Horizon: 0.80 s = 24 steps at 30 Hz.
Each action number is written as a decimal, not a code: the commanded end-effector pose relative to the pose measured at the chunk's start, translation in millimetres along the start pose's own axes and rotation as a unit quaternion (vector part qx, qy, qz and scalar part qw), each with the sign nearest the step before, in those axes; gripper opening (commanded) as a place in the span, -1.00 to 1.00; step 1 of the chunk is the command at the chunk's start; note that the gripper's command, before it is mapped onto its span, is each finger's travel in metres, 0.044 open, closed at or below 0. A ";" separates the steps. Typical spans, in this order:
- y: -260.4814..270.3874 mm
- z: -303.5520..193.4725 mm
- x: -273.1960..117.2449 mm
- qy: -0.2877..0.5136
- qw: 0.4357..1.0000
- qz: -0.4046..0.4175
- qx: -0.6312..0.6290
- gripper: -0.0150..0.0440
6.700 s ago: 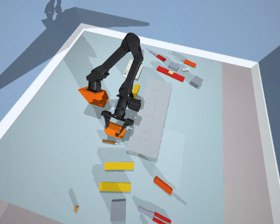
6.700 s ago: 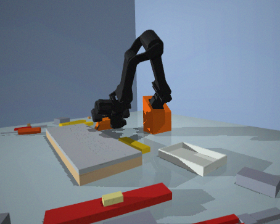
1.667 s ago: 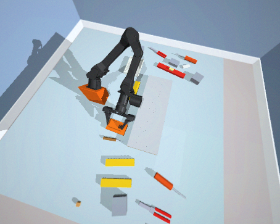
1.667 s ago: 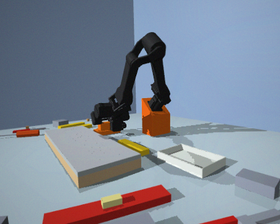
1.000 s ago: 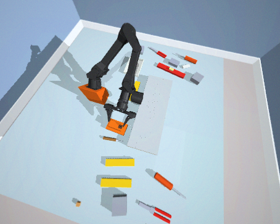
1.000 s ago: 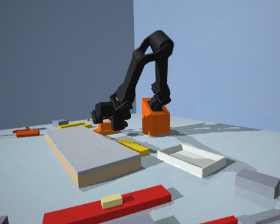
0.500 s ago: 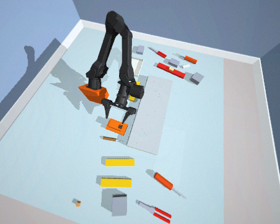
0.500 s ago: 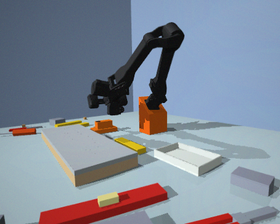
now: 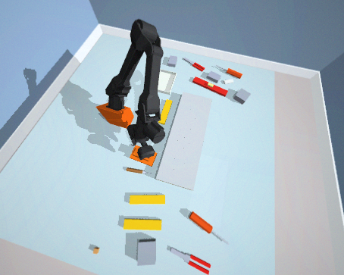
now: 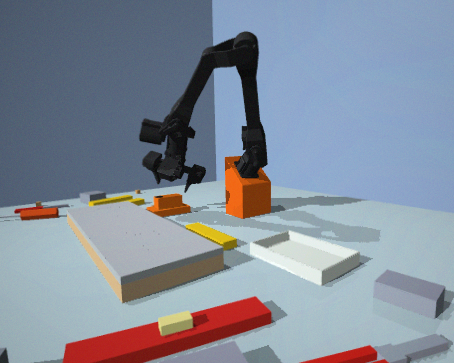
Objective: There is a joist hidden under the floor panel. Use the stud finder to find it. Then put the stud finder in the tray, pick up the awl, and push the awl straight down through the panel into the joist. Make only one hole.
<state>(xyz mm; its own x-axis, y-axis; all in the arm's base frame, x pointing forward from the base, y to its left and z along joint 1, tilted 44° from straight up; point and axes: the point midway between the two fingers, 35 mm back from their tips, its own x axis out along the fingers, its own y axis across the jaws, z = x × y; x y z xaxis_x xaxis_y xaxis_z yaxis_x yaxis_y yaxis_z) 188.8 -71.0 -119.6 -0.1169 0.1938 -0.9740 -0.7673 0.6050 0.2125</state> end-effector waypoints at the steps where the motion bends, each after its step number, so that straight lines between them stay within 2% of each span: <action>1: -9.8 3.0 7.5 -0.183 0.935 0.117 0.280 1.00; 3: -15.9 2.0 6.1 -0.243 0.882 0.160 0.370 1.00; 5: -18.6 1.2 5.1 -0.263 0.860 0.175 0.401 1.00; 24: -17.8 3.0 8.6 -0.263 0.860 0.175 0.401 1.00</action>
<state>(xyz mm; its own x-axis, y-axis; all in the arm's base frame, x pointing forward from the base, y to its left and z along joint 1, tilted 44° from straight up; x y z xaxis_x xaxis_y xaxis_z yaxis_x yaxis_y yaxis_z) 200.6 -77.8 -129.2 0.2022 0.6691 -0.7151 -0.0407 0.7353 0.6765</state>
